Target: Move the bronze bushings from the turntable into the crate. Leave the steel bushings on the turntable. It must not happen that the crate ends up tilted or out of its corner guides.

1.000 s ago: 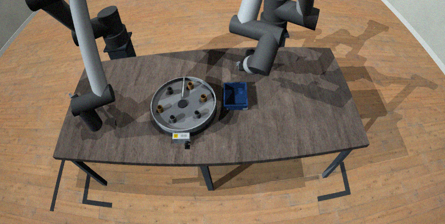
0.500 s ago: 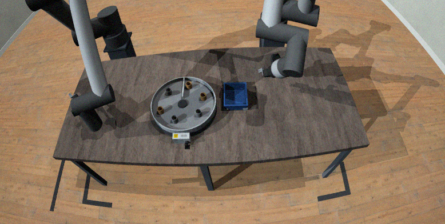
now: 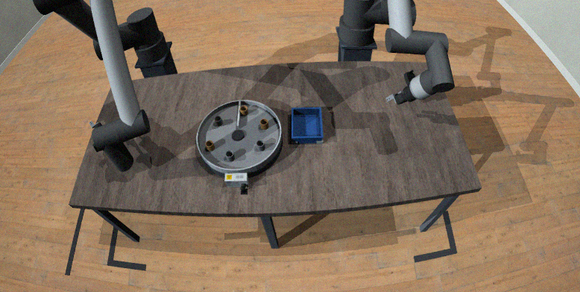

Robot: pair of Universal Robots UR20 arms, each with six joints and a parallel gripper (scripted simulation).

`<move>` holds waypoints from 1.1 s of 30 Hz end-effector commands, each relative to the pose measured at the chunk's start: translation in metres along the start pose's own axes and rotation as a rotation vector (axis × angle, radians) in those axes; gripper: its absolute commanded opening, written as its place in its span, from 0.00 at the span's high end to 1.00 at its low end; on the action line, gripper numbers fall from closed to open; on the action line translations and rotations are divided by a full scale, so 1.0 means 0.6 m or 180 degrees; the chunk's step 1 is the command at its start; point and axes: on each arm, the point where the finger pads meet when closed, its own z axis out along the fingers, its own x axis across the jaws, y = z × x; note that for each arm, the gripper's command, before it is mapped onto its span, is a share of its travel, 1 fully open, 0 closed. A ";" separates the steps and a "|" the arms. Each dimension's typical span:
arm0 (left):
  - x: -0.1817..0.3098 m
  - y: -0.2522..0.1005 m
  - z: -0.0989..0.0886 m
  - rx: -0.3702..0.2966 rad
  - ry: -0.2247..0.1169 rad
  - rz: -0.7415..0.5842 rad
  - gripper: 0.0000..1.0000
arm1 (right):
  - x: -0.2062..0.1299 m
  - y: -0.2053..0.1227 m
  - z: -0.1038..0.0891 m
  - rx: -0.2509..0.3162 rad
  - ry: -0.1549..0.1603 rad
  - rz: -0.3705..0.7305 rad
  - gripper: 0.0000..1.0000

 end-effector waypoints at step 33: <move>1.052 -0.038 -0.173 -0.1230 -0.0451 -0.1937 0.00 | 0.001 0.000 0.000 0.0000 -0.0002 0.0001 0.00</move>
